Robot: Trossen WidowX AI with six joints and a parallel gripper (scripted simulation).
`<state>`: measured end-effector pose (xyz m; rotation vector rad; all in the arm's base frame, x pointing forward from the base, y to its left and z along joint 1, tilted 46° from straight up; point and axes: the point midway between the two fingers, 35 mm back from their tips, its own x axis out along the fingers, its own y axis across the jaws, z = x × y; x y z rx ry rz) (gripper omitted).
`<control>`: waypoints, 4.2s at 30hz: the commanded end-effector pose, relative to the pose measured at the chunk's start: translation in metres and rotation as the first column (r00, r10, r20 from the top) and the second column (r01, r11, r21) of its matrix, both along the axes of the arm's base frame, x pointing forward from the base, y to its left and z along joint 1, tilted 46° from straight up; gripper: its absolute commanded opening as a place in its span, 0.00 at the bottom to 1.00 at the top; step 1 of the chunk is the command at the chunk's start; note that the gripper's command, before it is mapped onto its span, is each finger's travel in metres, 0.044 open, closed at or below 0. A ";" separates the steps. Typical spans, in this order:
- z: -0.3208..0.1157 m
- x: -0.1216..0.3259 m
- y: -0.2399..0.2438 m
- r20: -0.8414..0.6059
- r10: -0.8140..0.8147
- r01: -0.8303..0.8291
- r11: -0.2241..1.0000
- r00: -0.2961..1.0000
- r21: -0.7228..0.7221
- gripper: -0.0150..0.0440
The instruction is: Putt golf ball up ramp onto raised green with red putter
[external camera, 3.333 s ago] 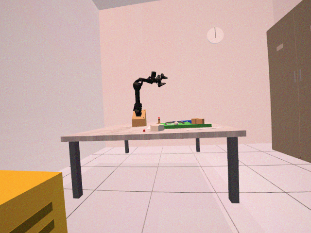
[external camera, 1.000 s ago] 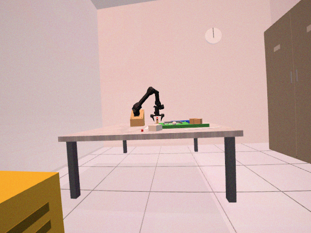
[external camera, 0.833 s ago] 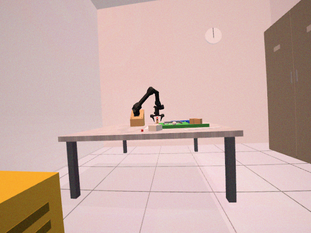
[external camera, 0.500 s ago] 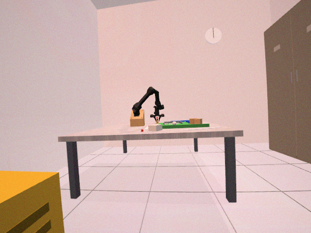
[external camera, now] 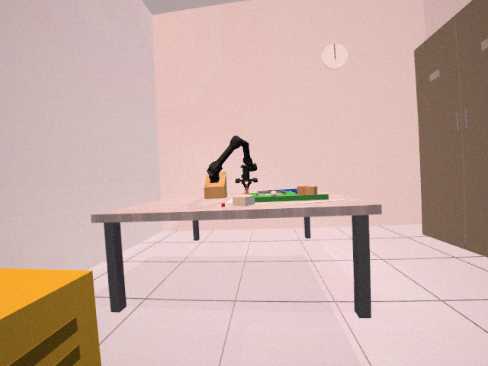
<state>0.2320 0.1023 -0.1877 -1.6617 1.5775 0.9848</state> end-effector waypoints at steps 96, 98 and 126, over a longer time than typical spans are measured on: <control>0.350 -0.015 -0.251 0.722 -0.689 0.833 0.363 -0.061 0.417 0.25; 0.350 -0.015 -0.252 0.722 -0.689 0.833 0.363 -0.061 0.417 0.25; 0.333 -0.015 -0.272 0.727 -0.684 0.835 0.360 -0.067 0.416 0.25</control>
